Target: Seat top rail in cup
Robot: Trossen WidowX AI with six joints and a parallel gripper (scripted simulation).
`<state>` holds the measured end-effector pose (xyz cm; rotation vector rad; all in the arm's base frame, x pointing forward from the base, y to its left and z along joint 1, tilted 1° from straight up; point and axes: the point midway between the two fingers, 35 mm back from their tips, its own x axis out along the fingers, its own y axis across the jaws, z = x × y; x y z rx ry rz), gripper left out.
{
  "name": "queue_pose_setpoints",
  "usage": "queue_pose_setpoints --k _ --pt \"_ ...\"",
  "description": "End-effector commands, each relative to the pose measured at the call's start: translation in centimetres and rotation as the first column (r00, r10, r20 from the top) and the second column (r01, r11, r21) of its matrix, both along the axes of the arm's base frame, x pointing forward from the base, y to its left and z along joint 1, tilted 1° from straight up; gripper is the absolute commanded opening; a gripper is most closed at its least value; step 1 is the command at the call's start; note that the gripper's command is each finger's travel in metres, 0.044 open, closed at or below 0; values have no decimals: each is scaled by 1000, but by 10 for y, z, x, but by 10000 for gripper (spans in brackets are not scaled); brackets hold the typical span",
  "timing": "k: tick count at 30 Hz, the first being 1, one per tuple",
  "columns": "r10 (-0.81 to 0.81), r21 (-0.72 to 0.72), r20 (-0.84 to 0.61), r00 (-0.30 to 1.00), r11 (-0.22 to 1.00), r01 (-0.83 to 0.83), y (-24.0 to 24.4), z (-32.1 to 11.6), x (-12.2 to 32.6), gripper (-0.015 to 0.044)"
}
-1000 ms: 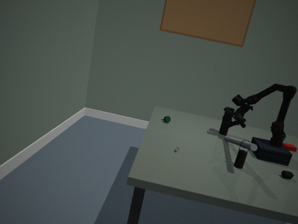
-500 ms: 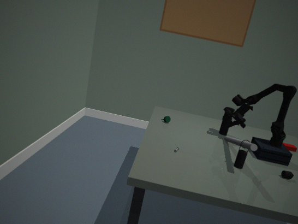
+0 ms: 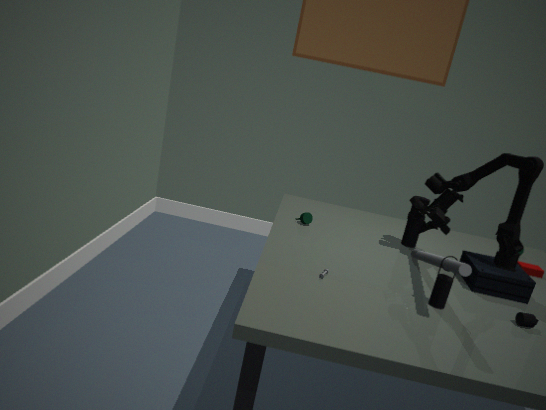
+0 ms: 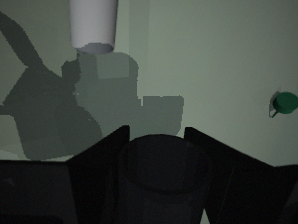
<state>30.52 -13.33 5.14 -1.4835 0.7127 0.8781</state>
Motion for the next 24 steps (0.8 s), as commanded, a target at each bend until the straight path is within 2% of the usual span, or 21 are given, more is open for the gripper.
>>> queue_pose_setpoints --k 1,10,20,24 --pt "0 0 0 1000 1000 0 0 0 0 210" --pt "3 0 -1 1000 1000 -3 16 17 -1 440" --pt "2 8 4 1000 1000 -2 37 37 -4 440" --pt "-211 135 -36 977 967 214 58 52 -3 440"
